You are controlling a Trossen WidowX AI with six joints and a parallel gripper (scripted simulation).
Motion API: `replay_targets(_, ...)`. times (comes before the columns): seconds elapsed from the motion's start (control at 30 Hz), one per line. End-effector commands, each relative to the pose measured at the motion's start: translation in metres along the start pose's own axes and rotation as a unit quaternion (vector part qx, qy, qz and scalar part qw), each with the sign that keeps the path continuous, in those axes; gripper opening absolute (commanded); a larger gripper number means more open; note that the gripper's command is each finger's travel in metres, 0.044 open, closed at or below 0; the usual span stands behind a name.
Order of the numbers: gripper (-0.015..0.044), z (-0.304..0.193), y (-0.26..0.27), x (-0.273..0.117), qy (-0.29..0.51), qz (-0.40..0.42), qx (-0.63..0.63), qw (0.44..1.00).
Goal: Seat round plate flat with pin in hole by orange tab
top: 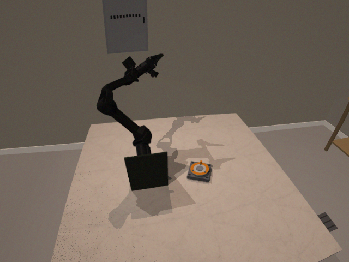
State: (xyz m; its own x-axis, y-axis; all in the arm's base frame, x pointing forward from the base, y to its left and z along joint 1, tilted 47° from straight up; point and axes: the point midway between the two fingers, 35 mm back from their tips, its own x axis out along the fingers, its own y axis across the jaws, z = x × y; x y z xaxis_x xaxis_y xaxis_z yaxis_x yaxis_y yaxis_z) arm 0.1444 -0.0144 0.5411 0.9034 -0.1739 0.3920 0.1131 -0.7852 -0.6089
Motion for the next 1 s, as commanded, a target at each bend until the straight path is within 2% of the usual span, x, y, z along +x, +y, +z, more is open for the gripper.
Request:
replay_targets(0.0, 0.0374, 0.004, -0.003, 0.001, -0.003, -0.003, 0.001, 1.000)
replay_targets(0.13, 0.0269, 0.079, -0.040, 0.024, -0.075, -0.049, 0.034, 0.995)
replay_targets(0.27, 0.0164, 0.130, -0.049, 0.036, -0.134, -0.056, 0.060, 0.988)
replay_targets(0.47, 0.0006, 0.253, -0.027, 0.059, -0.287, 0.014, 0.143, 0.947)
replay_targets(0.57, 0.0000, 0.286, -0.014, 0.062, -0.329, 0.051, 0.174, 0.927)
replay_targets(0.67, 0.0000, 0.348, 0.018, 0.058, -0.403, 0.145, 0.243, 0.870)
replay_targets(0.77, 0.0000, 0.390, 0.048, 0.050, -0.444, 0.236, 0.300, 0.811)
replay_targets(0.83, 0.0000, 0.403, 0.059, 0.046, -0.453, 0.269, 0.318, 0.788)
replay_targets(0.97, 0.0000, 0.457, 0.116, 0.016, -0.463, 0.452, 0.409, 0.643)
